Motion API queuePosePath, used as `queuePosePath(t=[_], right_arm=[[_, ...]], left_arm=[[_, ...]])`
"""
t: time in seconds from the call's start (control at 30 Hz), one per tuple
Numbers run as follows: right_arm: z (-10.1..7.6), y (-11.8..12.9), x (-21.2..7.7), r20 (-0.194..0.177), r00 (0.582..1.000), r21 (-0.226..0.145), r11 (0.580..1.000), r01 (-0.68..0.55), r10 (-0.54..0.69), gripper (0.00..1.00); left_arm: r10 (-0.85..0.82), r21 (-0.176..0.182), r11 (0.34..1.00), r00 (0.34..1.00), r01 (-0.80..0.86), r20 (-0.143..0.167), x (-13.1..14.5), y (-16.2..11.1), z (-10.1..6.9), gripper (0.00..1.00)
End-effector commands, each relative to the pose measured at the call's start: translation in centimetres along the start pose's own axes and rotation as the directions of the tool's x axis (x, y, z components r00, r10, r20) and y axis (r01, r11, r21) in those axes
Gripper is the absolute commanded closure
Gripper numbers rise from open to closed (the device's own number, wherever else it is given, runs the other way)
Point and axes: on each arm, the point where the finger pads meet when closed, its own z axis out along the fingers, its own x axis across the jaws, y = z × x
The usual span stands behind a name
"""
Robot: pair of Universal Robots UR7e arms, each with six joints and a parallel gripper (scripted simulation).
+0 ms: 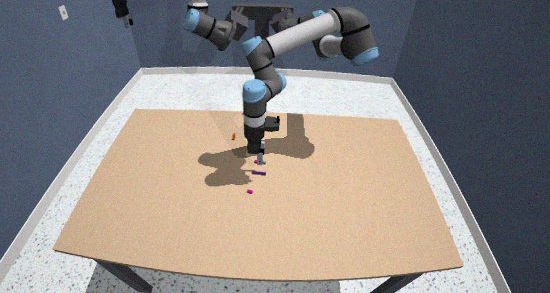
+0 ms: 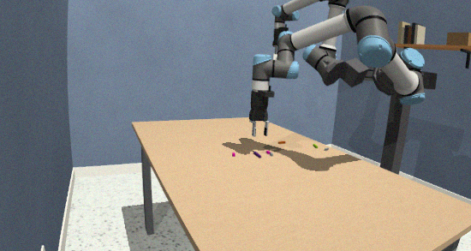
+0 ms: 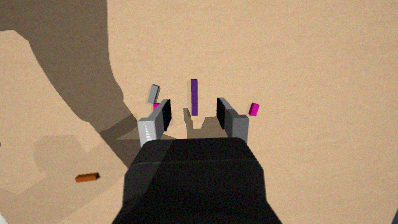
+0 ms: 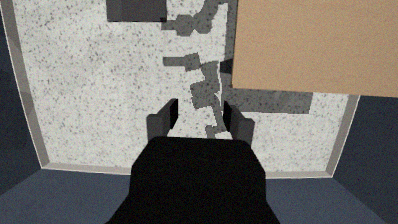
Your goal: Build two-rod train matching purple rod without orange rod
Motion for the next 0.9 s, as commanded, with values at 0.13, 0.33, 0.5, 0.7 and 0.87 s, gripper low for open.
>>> queuePosePath(t=[0.13, 0.33, 0.5, 0.7, 0.87], right_arm=[[0.0, 0.0, 0.0, 0.0, 1.0, -0.001, 1.0, 0.0, 0.0, 0.0], [0.0, 0.0, 0.0, 0.0, 1.0, -0.001, 1.0, 0.0, 0.0, 0.0], [0.0, 0.0, 0.0, 0.0, 1.0, -0.001, 1.0, 0.0, 0.0, 0.0], [0.0, 0.0, 0.0, 0.0, 1.0, -0.001, 1.0, 0.0, 0.0, 0.0], [0.0, 0.0, 0.0, 0.0, 1.0, -0.001, 1.0, 0.0, 0.0, 0.0]], left_arm=[[-0.073, -0.001, 0.997, 0.997, 0.073, -0.001, -0.3, -0.1, 0.0, 0.0], [-0.135, -0.001, 0.991, 0.991, 0.135, -0.001, -0.5, -0.2, 0.0, 0.0], [-0.24, -0.001, 0.971, 0.971, 0.24, -0.001, -1.0, -0.4, 0.1, 0.0], [-0.4, -0.001, 0.917, 0.917, 0.4, -0.001, -1.7, -0.5, 0.3, 0.0], [-0.489, -0.001, 0.872, 0.872, 0.489, -0.001, -2.1, -0.6, 0.4, 0.0]])
